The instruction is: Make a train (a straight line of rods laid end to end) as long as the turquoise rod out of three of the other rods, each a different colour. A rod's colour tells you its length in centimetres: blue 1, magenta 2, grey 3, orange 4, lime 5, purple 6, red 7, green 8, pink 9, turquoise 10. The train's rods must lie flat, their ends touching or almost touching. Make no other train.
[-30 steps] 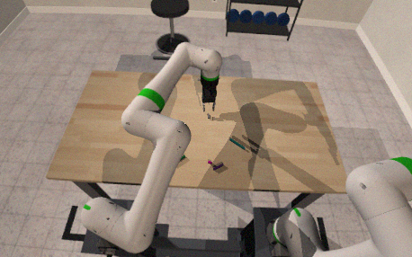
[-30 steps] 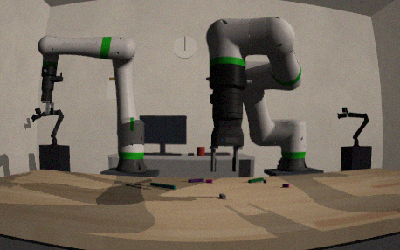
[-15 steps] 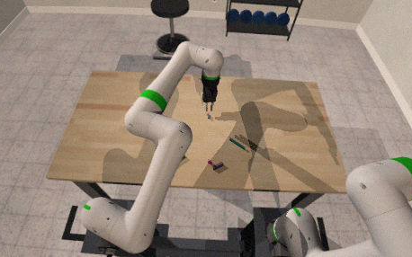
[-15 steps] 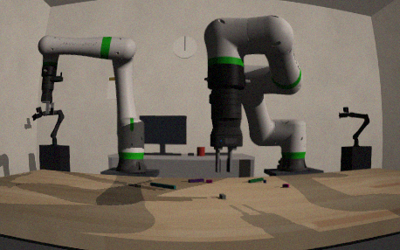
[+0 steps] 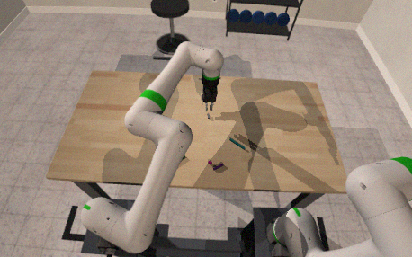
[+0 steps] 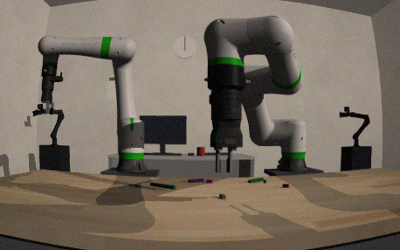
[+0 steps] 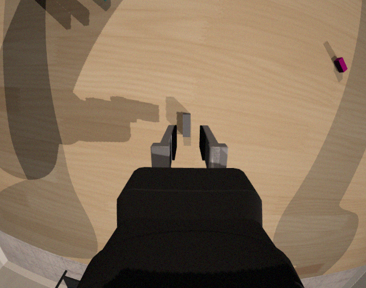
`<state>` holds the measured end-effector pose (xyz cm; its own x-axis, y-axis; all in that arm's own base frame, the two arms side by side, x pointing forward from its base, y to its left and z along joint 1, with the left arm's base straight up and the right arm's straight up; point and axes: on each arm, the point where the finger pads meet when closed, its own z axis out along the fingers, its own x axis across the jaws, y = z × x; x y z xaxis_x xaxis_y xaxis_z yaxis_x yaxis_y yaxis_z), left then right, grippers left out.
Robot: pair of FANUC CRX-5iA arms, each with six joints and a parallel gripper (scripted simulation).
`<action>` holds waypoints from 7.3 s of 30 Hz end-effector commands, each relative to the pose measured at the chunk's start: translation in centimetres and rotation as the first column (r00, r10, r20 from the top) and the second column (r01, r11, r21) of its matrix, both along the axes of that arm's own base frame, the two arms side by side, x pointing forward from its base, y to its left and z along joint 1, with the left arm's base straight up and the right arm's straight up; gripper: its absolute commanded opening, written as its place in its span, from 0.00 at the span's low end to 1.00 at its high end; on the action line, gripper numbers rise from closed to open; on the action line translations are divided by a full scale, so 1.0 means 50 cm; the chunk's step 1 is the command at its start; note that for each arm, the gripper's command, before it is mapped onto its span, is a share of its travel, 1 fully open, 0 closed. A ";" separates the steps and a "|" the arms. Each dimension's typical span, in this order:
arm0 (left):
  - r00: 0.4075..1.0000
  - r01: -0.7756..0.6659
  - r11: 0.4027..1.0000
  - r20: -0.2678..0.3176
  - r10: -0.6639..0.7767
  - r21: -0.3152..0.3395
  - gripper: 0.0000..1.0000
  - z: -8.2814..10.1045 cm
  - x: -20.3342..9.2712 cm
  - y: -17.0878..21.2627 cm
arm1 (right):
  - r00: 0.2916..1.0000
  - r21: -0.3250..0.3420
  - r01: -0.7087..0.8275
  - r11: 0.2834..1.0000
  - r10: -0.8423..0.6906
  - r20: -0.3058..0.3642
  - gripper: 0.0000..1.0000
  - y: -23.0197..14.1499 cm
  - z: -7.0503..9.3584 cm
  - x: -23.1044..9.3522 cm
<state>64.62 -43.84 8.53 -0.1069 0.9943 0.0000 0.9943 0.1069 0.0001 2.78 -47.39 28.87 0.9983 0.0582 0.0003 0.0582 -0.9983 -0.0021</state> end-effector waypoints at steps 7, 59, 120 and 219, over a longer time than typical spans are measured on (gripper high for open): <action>1.000 0.000 1.000 0.001 0.000 -0.001 0.54 -0.008 0.001 -0.001 | 1.000 -0.002 0.000 1.000 0.000 0.000 1.00 -0.001 0.002 0.000; 1.000 0.000 1.000 0.001 0.000 -0.001 0.54 -0.097 0.005 -0.003 | 1.000 -0.002 0.000 1.000 0.000 0.000 1.00 -0.001 0.002 0.000; 1.000 0.000 1.000 0.001 0.000 -0.001 0.54 -0.126 0.005 -0.003 | 1.000 -0.002 0.000 1.000 0.000 0.000 1.00 -0.001 0.002 0.000; 0.926 -0.378 0.926 0.001 0.378 -0.002 0.24 0.152 -0.071 0.135 | 1.000 -0.002 0.000 1.000 0.000 0.000 1.00 -0.001 0.002 0.000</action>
<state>62.81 -39.55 15.04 -0.3522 0.9351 0.0381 0.9350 0.3534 -0.0307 2.78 -47.39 28.87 0.9983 0.0582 0.0003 0.0582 -0.9983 -0.0021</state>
